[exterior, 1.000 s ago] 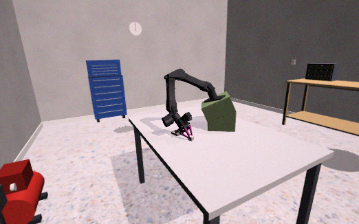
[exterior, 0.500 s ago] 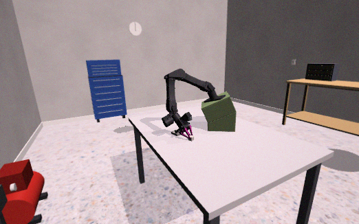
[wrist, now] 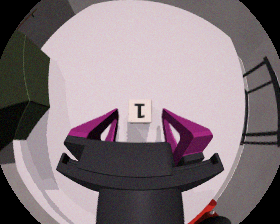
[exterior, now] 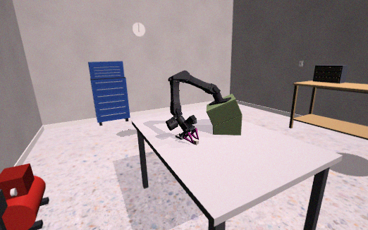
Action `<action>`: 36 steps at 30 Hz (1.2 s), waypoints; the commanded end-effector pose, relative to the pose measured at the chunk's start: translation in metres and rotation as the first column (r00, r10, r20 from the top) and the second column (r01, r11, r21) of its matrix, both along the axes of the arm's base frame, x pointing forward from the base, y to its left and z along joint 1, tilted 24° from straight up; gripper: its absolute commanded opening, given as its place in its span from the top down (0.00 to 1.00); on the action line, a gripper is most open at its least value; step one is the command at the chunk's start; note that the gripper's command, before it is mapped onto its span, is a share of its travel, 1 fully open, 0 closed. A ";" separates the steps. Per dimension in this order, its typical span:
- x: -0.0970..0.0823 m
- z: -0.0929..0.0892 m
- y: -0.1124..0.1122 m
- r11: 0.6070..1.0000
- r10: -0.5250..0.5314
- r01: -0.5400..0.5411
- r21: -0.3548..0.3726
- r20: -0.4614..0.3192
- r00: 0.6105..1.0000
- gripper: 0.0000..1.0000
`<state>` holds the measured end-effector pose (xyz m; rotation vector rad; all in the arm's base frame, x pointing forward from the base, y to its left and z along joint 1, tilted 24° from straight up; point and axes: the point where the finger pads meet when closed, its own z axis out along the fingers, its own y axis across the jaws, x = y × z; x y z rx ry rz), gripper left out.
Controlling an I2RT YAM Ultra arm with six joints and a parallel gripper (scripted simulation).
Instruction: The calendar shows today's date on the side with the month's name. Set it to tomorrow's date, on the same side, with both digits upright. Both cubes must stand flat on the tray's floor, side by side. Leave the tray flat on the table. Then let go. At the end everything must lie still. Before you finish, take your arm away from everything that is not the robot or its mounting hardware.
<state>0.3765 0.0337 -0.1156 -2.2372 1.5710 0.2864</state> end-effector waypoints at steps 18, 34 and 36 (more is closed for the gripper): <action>0.004 0.005 0.003 1.000 0.003 -0.003 0.013 0.015 1.000 0.36; -0.005 0.034 0.012 1.000 0.003 -0.003 0.013 0.015 1.000 0.36; -0.007 0.040 0.014 1.000 0.003 -0.003 0.013 0.015 1.000 0.36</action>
